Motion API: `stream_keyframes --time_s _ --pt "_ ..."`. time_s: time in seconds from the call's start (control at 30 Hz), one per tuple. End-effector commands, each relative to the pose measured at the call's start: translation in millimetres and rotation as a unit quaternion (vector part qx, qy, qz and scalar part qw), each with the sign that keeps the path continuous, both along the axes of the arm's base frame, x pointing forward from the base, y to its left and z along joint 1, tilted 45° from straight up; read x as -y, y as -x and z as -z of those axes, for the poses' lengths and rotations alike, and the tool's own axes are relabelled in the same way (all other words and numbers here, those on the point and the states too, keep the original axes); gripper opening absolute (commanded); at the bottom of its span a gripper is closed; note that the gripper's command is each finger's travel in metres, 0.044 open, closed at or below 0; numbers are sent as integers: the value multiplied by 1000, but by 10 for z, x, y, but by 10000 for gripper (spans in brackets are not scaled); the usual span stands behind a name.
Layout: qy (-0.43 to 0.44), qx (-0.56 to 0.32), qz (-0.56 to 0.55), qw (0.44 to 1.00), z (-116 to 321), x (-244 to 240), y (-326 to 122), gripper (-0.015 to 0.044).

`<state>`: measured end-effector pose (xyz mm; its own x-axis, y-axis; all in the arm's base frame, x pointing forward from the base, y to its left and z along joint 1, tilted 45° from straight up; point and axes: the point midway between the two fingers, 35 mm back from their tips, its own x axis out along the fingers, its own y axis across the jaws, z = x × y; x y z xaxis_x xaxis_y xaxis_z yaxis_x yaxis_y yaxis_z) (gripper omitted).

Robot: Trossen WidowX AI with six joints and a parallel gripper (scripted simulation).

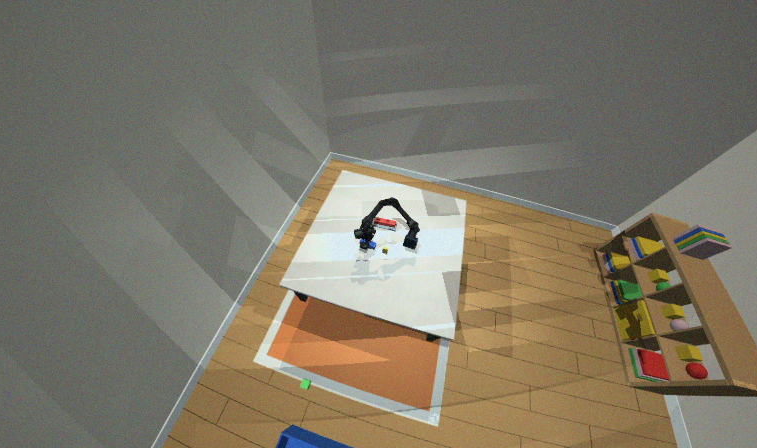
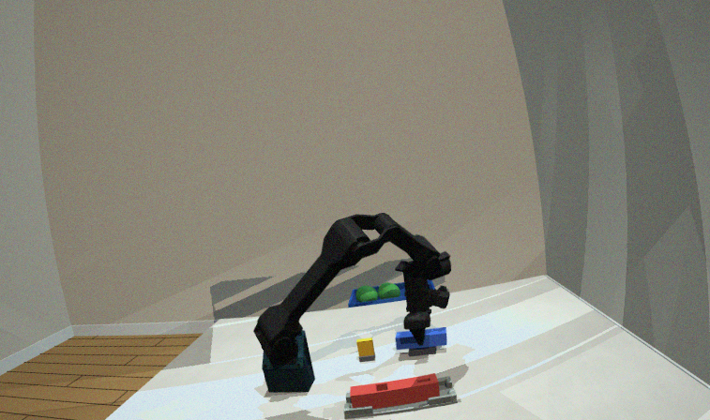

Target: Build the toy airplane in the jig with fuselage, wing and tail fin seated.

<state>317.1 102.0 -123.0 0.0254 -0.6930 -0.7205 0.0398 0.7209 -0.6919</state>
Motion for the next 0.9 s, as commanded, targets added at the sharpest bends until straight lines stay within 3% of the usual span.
stream_keyframes --time_s 0.0,0.87 --pt "-4 4 1 1000 -76 -106 -18 0" --pt "-3 4 -3 1000 -655 -677 14 0"
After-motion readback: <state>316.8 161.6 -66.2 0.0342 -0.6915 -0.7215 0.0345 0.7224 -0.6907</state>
